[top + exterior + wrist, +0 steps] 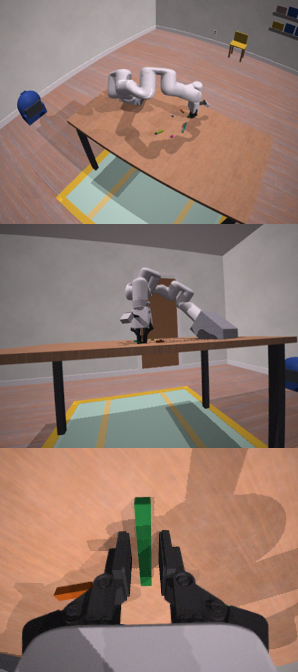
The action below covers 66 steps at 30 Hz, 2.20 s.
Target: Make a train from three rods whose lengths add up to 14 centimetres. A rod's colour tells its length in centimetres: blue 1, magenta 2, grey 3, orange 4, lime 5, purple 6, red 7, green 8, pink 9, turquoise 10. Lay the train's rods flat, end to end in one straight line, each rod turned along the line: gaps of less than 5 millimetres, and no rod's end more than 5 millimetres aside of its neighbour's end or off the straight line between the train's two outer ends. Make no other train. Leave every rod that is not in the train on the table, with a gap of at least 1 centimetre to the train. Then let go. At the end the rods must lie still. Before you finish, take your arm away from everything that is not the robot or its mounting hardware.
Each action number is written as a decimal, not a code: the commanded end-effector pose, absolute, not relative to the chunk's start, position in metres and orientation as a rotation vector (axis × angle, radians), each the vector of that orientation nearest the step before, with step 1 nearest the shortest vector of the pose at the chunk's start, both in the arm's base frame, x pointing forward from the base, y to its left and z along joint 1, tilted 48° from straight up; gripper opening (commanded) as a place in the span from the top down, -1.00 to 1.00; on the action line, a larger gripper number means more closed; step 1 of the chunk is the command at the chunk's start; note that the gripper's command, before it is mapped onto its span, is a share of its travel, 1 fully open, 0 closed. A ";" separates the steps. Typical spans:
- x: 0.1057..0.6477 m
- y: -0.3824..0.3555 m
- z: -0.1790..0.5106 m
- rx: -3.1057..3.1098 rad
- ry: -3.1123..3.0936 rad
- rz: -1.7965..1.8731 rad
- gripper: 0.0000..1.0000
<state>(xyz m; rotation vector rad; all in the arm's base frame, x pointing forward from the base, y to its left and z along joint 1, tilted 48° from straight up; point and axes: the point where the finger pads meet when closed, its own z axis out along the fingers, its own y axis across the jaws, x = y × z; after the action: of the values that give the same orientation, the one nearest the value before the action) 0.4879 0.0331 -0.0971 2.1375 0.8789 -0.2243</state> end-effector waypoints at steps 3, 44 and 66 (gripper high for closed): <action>0.489 0.034 -0.096 2.138 0.880 -0.220 0.51; 0.489 0.034 -0.096 2.138 0.880 -0.220 0.92; 0.489 0.035 -0.096 2.138 0.880 -0.220 0.92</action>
<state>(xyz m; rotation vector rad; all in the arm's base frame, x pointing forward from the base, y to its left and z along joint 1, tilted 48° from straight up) 0.4879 0.0330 -0.0972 2.1375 0.8788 -0.2245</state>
